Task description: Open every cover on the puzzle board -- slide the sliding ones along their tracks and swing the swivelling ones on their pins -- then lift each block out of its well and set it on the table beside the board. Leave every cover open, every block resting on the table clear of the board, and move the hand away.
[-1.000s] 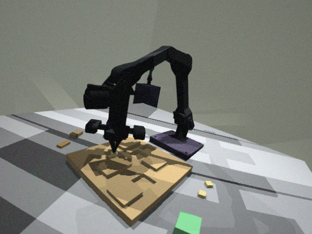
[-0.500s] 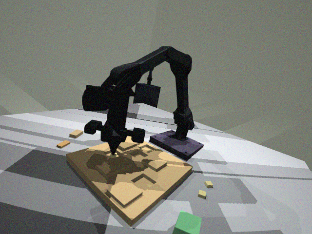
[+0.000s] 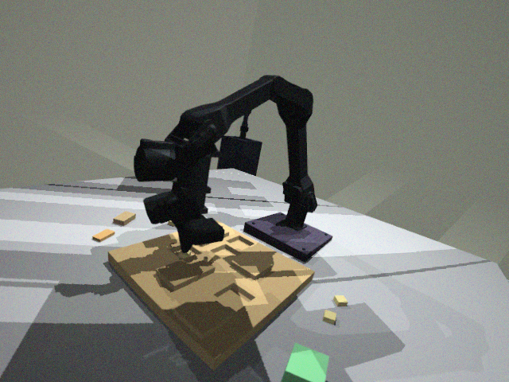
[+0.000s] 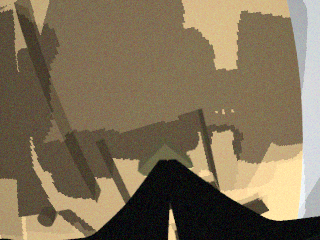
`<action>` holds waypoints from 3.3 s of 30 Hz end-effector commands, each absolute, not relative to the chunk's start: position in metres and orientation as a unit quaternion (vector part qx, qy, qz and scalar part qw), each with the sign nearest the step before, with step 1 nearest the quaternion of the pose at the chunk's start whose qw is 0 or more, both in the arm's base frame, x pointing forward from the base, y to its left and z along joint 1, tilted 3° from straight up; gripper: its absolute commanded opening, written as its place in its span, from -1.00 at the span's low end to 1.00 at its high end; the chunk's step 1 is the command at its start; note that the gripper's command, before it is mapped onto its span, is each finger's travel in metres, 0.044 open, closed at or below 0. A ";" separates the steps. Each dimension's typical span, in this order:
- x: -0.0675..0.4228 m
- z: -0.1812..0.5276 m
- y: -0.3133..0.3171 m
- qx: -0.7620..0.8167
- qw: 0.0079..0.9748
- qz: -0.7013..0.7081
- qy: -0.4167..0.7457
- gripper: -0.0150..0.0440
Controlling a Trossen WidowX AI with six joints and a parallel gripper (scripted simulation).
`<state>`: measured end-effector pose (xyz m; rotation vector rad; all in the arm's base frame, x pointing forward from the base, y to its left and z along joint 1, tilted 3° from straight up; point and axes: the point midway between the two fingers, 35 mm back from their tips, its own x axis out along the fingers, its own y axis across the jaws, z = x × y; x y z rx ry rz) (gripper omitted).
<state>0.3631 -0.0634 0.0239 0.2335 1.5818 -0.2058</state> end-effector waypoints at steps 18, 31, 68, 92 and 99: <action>0.364 0.023 -0.062 0.297 0.635 -0.285 0.654 -0.49; 0.363 0.030 -0.063 0.295 0.635 -0.285 0.654 -0.49; 0.364 0.053 -0.063 0.297 0.635 -0.285 0.654 0.00; 0.364 0.050 -0.063 0.297 0.635 -0.285 0.654 0.00; 0.364 0.043 -0.062 0.297 0.635 -0.285 0.654 0.00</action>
